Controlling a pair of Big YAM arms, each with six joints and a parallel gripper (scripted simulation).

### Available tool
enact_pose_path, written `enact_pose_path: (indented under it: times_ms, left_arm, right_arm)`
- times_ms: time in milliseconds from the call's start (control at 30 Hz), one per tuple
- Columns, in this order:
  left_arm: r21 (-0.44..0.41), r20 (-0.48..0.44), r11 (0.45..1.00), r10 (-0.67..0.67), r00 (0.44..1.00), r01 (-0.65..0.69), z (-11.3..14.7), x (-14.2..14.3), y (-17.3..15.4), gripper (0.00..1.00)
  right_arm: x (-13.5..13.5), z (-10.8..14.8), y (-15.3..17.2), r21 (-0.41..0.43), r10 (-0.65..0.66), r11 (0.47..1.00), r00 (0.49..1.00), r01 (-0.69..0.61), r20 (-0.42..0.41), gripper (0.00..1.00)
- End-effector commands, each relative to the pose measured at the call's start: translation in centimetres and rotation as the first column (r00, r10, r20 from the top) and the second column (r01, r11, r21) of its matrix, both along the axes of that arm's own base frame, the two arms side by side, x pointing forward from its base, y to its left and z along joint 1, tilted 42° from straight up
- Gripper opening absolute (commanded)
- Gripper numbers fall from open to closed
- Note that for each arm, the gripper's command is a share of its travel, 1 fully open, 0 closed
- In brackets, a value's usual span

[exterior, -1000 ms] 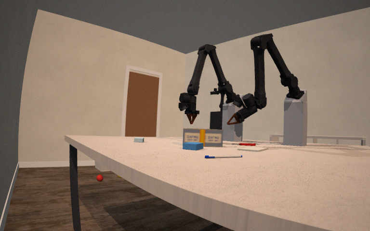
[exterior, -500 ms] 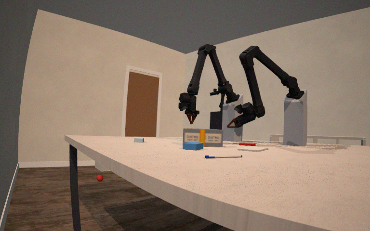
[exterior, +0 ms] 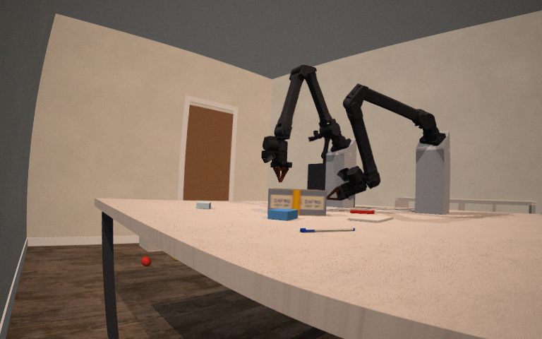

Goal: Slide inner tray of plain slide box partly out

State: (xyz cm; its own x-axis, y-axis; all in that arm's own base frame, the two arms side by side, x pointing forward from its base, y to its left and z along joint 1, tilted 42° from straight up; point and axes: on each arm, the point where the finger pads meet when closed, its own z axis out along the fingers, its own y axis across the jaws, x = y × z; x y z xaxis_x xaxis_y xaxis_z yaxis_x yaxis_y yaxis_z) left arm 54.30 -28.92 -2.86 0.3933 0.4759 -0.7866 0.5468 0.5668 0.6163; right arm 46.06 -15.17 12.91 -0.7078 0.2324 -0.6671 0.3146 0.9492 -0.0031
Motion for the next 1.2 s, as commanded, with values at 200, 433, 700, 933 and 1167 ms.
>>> enact_pose_path:
  times_ms: [200,433,700,933,1167]
  left_arm:
    - [0.022,0.004,0.999,-0.043,0.999,0.043,-2.7,0.7,-2.8,0.00]
    - [0.009,0.003,0.999,-0.036,0.999,0.036,-1.9,0.9,-2.4,0.00]
    - [0.006,0.013,0.999,-0.045,0.999,0.045,-2.1,0.8,-3.0,0.00]
    - [0.006,0.013,0.999,-0.045,0.999,0.045,-2.1,0.8,-3.0,0.00]
    - [0.006,0.013,0.999,-0.045,0.999,0.045,-2.1,0.8,-3.0,0.00]
  right_arm:
    - [0.6,0.2,0.3,0.007,0.003,1.000,1.000,-0.003,0.007,0.00]
    - [0.6,0.2,0.3,0.007,0.003,1.000,1.000,-0.003,0.007,0.00]
    - [1.5,-0.5,0.1,0.001,0.009,1.000,1.000,-0.009,0.012,0.00]
    - [2.0,-0.5,0.0,-0.003,0.012,1.000,1.000,-0.012,0.017,0.00]
    - [2.6,-0.9,-0.3,-0.012,0.020,1.000,1.000,-0.020,0.019,0.00]
